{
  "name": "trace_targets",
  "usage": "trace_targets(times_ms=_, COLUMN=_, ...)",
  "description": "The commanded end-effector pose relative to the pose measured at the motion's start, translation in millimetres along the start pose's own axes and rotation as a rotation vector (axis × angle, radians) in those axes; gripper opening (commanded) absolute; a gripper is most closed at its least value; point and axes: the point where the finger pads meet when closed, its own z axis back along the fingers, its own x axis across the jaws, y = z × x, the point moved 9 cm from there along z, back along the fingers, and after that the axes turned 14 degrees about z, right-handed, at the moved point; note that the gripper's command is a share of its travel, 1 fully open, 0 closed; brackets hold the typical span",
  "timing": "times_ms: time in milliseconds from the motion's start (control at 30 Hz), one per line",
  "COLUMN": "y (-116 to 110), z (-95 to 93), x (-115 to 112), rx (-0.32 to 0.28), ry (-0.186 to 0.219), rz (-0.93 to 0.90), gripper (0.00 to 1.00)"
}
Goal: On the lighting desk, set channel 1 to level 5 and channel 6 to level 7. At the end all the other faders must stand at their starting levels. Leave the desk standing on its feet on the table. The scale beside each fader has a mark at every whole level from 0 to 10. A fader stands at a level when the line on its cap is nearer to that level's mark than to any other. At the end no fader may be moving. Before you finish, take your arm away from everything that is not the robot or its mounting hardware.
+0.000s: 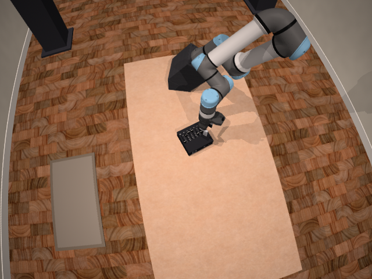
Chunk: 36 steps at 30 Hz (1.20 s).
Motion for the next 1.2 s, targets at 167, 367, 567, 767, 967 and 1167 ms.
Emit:
trace_targets(times_ms=167, y=1.3, z=-6.5, x=-1.4, rx=-0.01, ry=-0.008, rz=-0.282, gripper=1.0)
trace_targets(times_ms=367, y=0.8, z=-8.7, x=-2.1, rx=-0.01, ry=-0.008, rz=-0.376, gripper=1.0)
trace_targets(times_ms=567, y=0.4, z=-10.3, x=-2.7, rx=-0.009, ry=-0.009, rz=-0.443, gripper=1.0)
trace_targets(times_ms=767, y=0.0, z=-11.5, x=-3.2, rx=-0.009, ry=-0.009, rz=-0.491, gripper=1.0)
trace_targets(times_ms=967, y=-0.1, z=-11.8, x=-3.3, rx=-0.009, ry=-0.009, rz=-0.506, gripper=1.0)
trace_targets(times_ms=1167, y=-0.2, z=-12.0, x=-3.4, rx=-0.009, ry=-0.009, rz=-0.513, gripper=1.0)
